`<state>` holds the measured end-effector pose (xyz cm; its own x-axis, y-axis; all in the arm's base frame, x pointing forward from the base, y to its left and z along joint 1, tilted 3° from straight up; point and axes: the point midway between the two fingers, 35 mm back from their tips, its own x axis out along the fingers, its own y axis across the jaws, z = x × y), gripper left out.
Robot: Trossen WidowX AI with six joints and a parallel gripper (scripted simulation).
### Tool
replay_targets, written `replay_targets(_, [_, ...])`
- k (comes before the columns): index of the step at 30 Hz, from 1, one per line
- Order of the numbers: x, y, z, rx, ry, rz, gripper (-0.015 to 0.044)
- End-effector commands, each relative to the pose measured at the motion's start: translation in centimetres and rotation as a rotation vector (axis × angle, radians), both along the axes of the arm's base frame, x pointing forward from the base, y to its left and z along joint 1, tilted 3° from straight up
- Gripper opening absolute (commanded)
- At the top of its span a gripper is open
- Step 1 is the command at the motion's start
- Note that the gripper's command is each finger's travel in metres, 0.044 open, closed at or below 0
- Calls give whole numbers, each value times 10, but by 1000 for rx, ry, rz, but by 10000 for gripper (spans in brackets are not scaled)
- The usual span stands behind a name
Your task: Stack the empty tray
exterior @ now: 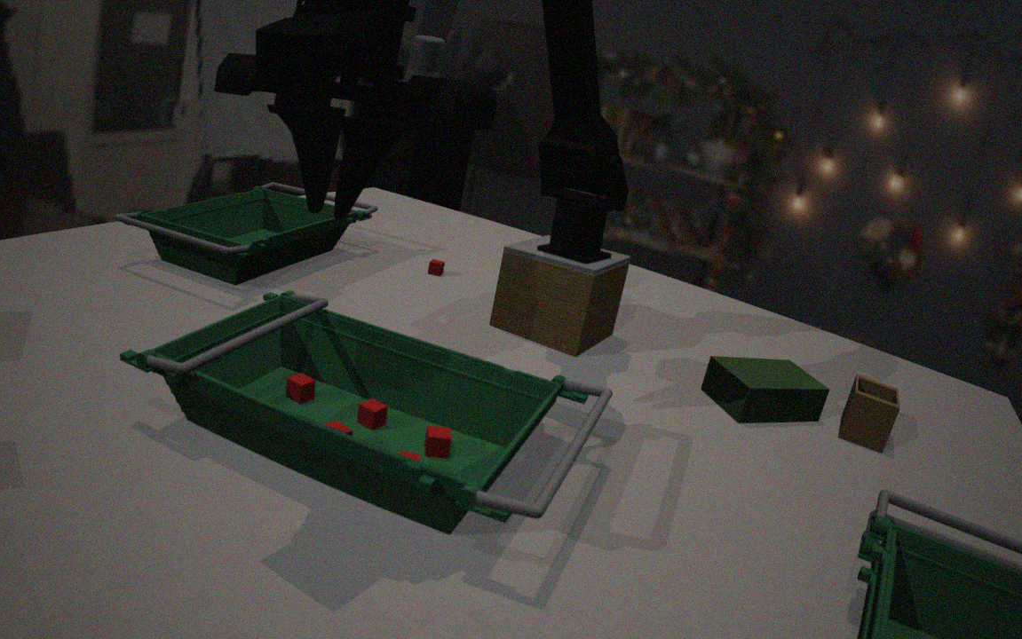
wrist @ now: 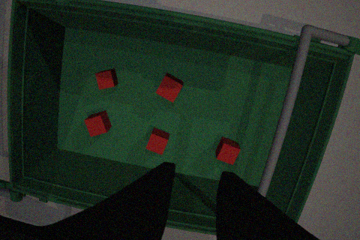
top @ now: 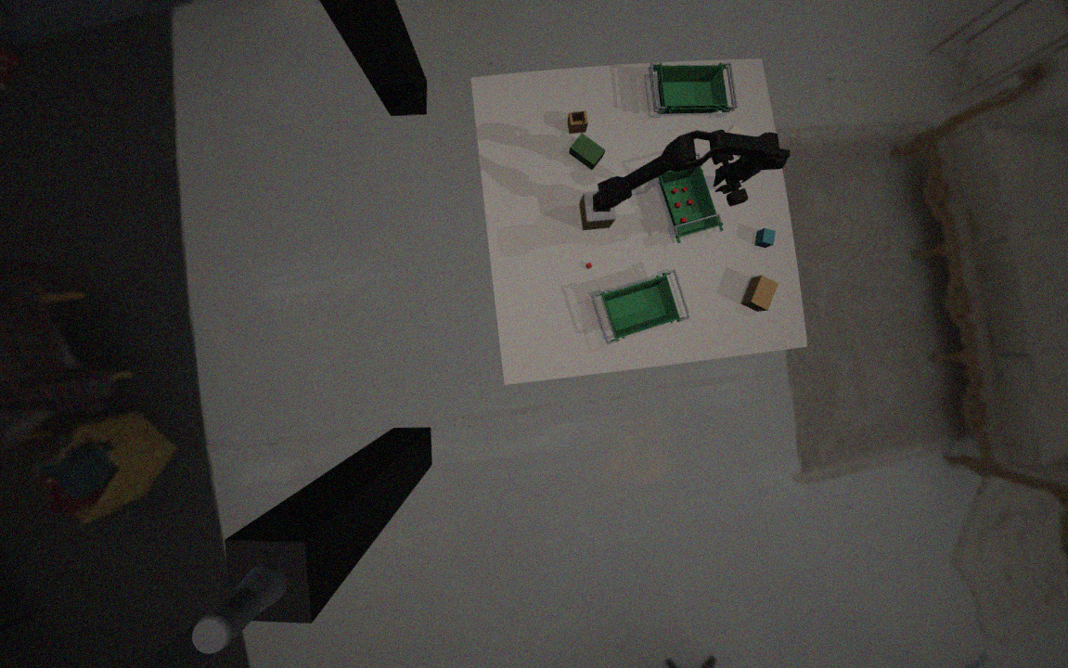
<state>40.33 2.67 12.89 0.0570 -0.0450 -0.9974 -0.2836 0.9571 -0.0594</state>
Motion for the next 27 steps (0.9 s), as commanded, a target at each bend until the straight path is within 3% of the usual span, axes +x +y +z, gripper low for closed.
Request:
replay_targets(1, [-10, 52, -25, -2, 8, 28, 81])
replay_targets(11, [-72, 170, -88, 16, 13, -19, 81])
replay_targets(19, [-75, 174, -97, 16, 14, -21, 81])
replay_targets(27, [-73, 173, -142, 16, 14, -21, 81])
